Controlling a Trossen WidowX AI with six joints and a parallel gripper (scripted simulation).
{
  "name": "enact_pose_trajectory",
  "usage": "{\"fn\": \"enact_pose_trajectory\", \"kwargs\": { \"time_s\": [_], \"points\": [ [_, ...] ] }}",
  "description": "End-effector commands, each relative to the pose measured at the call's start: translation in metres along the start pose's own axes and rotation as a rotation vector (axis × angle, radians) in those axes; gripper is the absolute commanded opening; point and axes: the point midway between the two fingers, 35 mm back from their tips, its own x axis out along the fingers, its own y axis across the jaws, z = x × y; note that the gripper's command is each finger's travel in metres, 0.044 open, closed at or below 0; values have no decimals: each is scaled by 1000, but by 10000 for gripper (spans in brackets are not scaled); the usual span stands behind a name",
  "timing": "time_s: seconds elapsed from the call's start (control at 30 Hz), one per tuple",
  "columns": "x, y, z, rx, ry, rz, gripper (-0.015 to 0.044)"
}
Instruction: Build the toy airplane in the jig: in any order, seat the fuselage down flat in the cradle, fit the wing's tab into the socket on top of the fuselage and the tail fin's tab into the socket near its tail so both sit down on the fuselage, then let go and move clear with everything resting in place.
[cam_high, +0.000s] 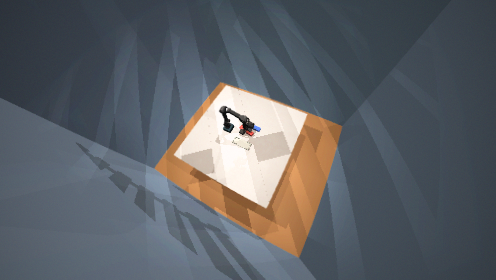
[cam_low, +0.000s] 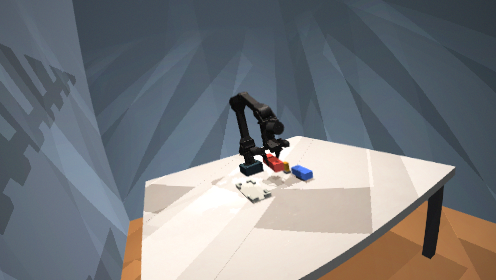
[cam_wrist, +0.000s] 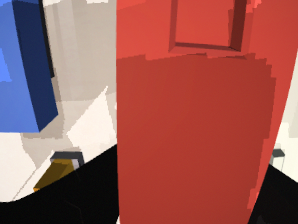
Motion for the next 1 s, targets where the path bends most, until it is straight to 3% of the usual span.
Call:
{"fn": "enact_pose_trajectory", "kwargs": {
  "time_s": [0.0, 0.33, 0.97],
  "points": [
    [-16, 0, -1, 5, -4, 3, 0],
    [-36, -2, -6, 1, 6, 3, 0],
    [-8, -52, 10, -60, 4, -1, 0]
  ]
}}
